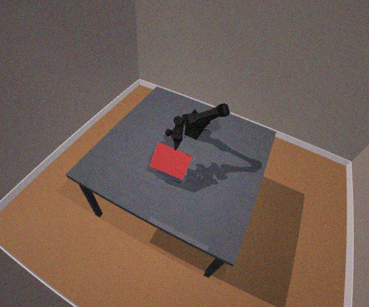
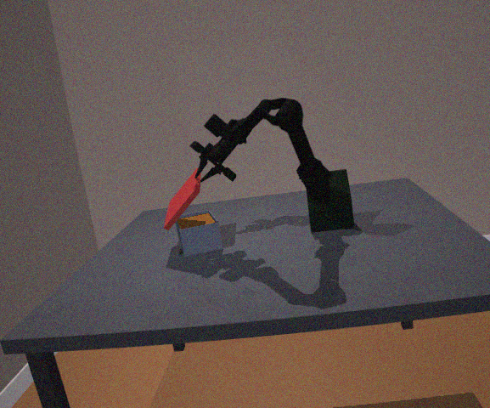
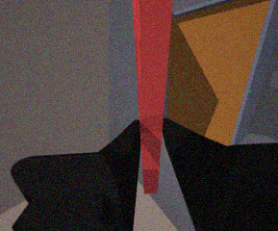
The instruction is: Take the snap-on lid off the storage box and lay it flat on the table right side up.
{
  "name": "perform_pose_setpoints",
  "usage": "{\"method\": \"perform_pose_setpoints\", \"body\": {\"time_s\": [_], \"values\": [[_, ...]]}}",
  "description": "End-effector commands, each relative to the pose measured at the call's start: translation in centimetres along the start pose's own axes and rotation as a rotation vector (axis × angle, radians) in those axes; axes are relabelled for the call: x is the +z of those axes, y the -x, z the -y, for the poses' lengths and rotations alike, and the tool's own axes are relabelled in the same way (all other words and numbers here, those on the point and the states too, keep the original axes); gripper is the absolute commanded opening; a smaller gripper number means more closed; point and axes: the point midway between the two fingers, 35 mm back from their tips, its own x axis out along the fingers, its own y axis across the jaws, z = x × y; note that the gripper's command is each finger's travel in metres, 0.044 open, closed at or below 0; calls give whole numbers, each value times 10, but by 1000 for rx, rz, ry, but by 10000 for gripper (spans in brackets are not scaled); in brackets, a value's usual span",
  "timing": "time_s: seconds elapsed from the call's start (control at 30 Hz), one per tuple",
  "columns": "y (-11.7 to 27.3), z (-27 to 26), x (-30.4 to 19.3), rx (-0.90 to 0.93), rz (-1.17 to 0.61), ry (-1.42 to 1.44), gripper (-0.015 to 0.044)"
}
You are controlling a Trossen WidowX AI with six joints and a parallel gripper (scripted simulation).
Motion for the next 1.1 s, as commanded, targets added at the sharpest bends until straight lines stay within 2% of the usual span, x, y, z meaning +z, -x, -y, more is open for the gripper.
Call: {"method": "perform_pose_setpoints", "body": {"time_s": [0.0,0.3,1.07], "values": [[6,-9,0,10,1,13,0],[8,-10,-1,9,1,13,0],[10,-3,-48,9,0,11,0]]}}
